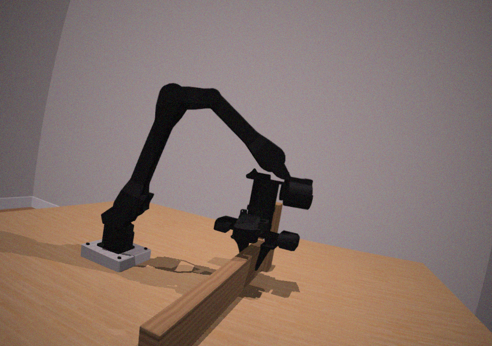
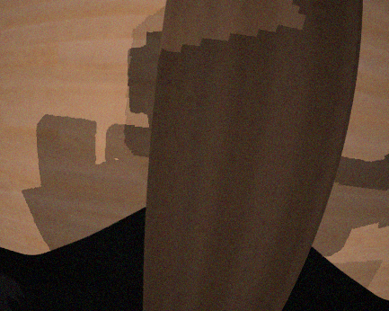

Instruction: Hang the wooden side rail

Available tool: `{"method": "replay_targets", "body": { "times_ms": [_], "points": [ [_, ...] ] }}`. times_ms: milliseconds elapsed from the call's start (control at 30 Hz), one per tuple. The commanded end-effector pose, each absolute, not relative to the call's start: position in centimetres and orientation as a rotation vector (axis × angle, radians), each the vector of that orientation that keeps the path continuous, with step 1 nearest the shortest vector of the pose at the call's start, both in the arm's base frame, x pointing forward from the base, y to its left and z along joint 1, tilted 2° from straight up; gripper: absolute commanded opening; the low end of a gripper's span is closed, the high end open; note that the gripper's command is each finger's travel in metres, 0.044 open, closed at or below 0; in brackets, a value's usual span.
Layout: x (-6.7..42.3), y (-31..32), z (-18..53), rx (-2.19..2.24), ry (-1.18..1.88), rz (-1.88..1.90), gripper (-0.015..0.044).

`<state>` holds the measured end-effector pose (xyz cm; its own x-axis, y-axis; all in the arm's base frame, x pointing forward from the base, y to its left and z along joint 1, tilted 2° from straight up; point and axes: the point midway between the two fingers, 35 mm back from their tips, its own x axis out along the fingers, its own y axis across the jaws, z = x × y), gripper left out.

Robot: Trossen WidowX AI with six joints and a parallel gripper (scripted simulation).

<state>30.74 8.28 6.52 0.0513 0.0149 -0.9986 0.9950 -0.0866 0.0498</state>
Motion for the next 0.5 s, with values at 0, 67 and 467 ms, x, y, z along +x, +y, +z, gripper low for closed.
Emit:
{"method": "replay_targets", "body": {
  "times_ms": [0, 67, 467],
  "points": [
    [31.00, 8.31, 7.06, 1.324, 1.129, -1.223, 0.0000],
    [31.00, 8.31, 7.09, 1.324, 1.129, -1.223, 0.0000],
    [30.99, 8.30, 7.29, 1.324, 1.129, -1.223, 0.0000]
  ]
}}
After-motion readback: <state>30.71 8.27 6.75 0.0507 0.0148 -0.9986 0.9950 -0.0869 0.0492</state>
